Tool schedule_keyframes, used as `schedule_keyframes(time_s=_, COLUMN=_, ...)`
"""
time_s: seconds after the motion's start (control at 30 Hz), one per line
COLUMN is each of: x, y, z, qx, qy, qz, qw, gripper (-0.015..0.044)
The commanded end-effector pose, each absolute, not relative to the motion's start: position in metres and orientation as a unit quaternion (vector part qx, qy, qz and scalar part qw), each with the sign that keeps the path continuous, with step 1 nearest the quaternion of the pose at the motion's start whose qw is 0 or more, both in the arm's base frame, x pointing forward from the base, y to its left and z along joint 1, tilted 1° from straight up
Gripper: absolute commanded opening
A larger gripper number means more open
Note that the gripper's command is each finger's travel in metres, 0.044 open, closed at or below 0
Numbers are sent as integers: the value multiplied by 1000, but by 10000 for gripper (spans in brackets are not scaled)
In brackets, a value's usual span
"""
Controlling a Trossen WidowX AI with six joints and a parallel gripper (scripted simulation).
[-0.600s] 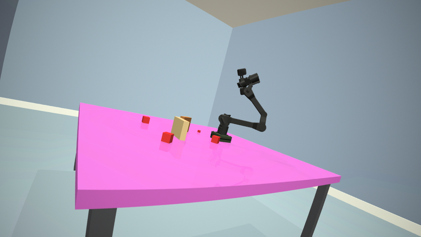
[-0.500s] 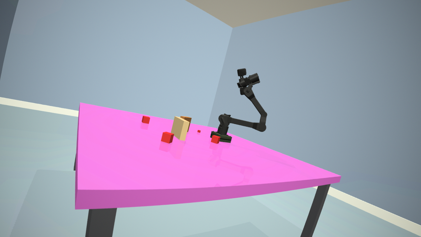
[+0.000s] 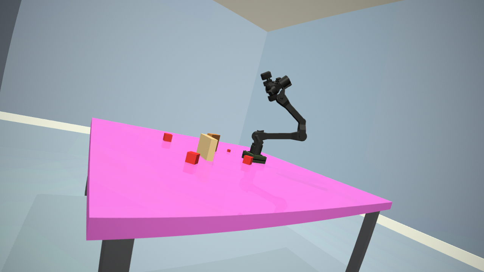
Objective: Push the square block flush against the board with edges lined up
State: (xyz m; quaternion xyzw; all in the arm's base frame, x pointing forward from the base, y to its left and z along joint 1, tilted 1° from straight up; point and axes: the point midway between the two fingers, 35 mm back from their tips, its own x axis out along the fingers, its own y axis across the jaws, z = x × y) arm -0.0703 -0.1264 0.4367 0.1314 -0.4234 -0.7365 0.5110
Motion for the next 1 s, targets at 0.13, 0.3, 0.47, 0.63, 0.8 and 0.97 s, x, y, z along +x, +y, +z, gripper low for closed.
schedule_keyframes(time_s=0.13, x=-16, y=-162, z=451, qx=119, qy=-338, qz=-719, qw=595, gripper=0)
schedule_keyframes(time_s=0.3, x=22, y=-180, z=455, qx=113, qy=-275, qz=-700, qw=649, gripper=0)
schedule_keyframes(time_s=0.47, x=62, y=-194, z=453, qx=109, qy=-216, qz=-673, qw=699, gripper=0)
schedule_keyframes(time_s=0.63, x=96, y=-201, z=447, qx=107, qy=-176, qz=-641, qw=739, gripper=0)
schedule_keyframes(time_s=0.8, x=124, y=-206, z=442, qx=105, qy=-131, qz=-619, qw=767, gripper=0)
schedule_keyframes(time_s=0.97, x=168, y=-210, z=431, qx=102, qy=-63, qz=-582, qw=804, gripper=0)
